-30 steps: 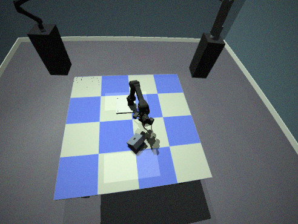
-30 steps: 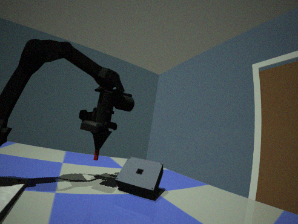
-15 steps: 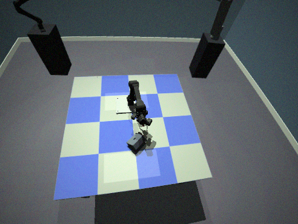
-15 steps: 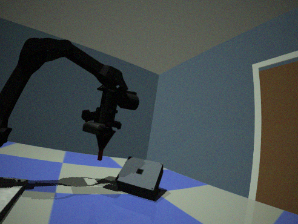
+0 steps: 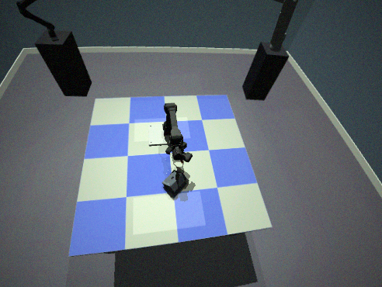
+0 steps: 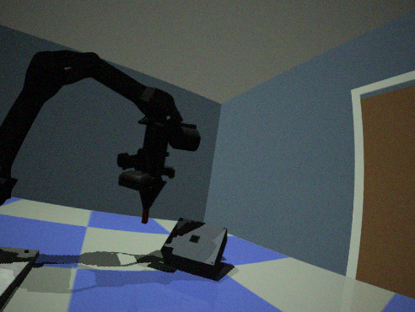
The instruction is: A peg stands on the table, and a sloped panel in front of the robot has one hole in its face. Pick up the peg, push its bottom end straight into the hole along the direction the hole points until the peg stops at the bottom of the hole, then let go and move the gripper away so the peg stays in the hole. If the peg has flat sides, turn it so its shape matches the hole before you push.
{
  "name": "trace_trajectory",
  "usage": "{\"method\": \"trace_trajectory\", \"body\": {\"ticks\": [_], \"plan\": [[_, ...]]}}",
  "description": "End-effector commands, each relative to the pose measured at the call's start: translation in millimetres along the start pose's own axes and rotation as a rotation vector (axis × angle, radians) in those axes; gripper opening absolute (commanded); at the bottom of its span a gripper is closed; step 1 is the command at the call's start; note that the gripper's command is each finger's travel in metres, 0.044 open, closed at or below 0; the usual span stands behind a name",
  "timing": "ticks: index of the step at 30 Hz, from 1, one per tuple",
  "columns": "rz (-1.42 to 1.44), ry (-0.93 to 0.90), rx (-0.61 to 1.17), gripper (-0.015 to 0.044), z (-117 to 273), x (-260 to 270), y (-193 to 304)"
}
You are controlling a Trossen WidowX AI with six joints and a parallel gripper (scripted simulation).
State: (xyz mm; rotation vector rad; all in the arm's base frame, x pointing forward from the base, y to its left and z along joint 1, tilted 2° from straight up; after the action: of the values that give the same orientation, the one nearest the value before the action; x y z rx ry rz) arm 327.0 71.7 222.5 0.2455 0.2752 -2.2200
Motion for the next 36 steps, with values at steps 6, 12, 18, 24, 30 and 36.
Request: {"method": "trace_trajectory", "body": {"ticks": [6, 12, 18, 24, 30, 36], "plan": [[-0.014, 0.044, -0.002, 0.0000, 4, 5, 10], [-0.025, 0.071, -0.002, 0.0000, 7, 10, 17], [-0.036, 0.099, -0.001, 0.0000, 10, 14, 24], [-0.046, 0.127, 0.002, 0.0000, 13, 19, 30], [-0.056, 0.154, 0.005, 0.0000, 16, 23, 37], [-0.065, 0.182, 0.009, 0.0000, 20, 28, 44]]}}
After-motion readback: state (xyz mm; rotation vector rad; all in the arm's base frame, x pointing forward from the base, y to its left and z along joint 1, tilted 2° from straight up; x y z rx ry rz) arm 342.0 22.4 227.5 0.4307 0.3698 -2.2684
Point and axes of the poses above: the point midway between the two fingers, 35 mm back from their tips, its own z axis back along the fingers, its own x axis across the jaws, y = z × x, the point moved 7 cm from there along z, back along the fingers, and after that the axes turned 6 degrees about -z, right-handed, at the moved point
